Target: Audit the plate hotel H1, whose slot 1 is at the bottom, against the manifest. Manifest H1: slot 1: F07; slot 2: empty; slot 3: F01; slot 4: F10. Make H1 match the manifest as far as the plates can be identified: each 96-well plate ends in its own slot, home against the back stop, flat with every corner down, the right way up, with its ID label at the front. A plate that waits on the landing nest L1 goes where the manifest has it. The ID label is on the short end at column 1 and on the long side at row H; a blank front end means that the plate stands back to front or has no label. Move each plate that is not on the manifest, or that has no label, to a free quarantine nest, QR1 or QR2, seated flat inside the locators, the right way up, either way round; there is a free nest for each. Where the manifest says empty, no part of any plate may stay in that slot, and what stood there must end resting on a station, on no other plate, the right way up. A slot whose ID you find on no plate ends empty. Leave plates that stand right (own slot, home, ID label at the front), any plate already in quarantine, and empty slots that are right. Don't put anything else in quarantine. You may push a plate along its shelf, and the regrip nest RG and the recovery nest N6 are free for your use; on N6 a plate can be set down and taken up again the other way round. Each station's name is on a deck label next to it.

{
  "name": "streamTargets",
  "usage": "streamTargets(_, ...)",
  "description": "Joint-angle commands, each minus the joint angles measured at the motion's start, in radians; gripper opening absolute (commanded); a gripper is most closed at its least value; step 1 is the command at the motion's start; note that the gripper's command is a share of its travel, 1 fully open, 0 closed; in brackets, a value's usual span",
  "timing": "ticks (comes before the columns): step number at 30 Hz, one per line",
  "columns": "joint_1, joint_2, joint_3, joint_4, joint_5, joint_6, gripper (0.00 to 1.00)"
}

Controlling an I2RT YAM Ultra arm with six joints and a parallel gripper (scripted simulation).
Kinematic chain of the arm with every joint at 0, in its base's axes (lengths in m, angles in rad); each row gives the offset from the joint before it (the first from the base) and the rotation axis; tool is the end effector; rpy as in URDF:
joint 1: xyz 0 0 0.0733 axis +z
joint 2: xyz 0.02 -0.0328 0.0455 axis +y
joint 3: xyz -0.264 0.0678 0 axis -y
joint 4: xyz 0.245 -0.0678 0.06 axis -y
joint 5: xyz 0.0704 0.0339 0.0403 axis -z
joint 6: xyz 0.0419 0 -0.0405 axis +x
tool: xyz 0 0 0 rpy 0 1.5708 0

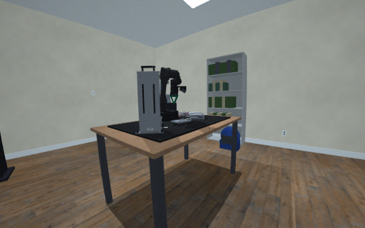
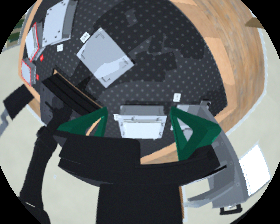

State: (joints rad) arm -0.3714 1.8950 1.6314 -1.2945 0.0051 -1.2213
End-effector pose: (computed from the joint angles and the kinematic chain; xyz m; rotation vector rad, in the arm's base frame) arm 0.3334 -0.1289 0.2508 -1.2930 2.8574 -0.0198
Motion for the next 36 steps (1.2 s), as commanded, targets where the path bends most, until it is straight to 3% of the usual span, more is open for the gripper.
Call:
streamTargets(1, 0.0, -0.006, -0.021, 0.058, -0.001, -0.003, 1.0)
streamTargets(8, -0.001, 0.006, -0.094, 0.143, -0.001, -0.003, 1.0)
streamTargets(36, -0.001, 0.006, -0.095, 0.144, -0.001, -0.003, 1.0)
